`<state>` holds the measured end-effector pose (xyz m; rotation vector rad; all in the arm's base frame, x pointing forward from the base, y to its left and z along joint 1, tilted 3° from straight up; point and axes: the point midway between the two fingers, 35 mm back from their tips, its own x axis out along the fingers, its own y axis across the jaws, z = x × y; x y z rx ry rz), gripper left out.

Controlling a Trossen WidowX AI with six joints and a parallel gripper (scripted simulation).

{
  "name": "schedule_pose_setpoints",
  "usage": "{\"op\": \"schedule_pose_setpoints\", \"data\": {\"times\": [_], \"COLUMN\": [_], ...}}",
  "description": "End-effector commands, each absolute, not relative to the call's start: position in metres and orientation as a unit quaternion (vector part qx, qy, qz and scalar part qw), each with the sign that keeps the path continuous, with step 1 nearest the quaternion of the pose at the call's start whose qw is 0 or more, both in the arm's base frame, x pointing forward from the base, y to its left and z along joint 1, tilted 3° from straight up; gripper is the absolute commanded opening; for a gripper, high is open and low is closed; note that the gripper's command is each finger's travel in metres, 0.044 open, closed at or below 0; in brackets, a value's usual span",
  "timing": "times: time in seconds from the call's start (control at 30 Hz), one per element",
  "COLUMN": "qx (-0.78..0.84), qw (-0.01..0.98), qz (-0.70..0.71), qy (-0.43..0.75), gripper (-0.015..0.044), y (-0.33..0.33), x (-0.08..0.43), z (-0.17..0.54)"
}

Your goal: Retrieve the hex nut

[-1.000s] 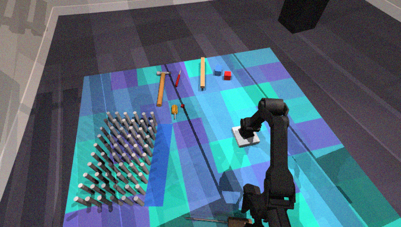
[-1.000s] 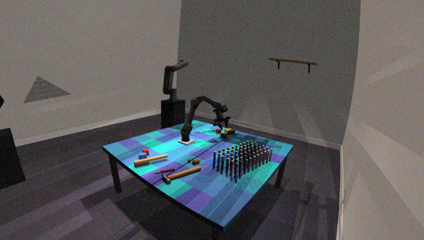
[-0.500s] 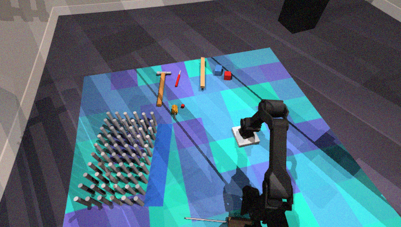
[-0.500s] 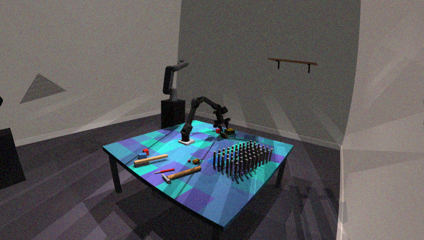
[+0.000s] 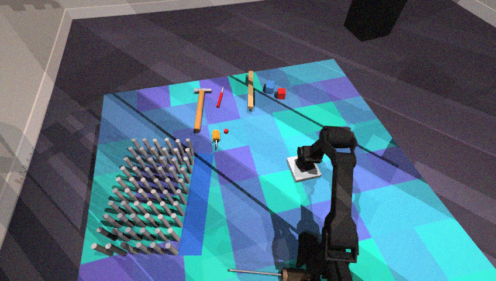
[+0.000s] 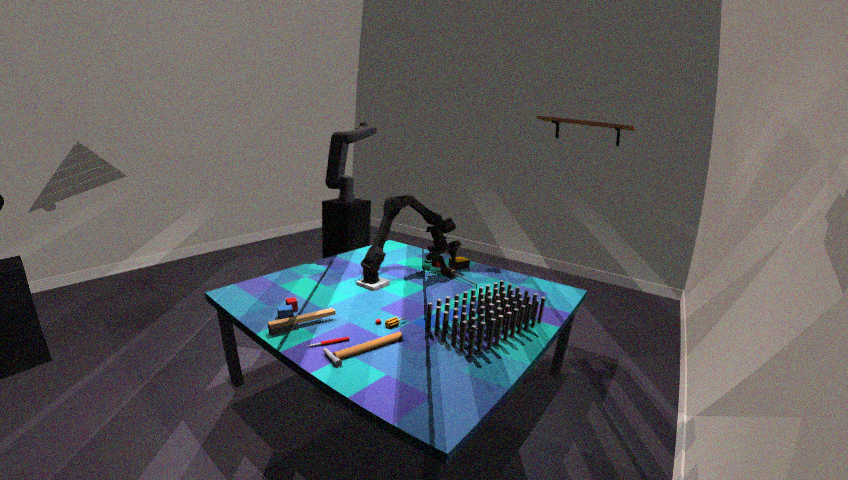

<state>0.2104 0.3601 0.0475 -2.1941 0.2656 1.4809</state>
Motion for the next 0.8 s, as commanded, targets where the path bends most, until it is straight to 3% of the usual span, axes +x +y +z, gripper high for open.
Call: {"op": "schedule_pose_setpoints", "data": {"times": [0.0, 0.47, 0.77], "qx": [-0.802, -0.802, -0.802], "qw": [0.231, 0.231, 0.231], "qz": [0.541, 0.541, 0.541], "qy": [0.101, 0.101, 0.101], "gripper": [0.0280, 0.0280, 0.0220], "y": [0.357, 0.355, 0.355], "x": [0.209, 0.209, 0.209], "z": [0.035, 0.018, 0.018]}}
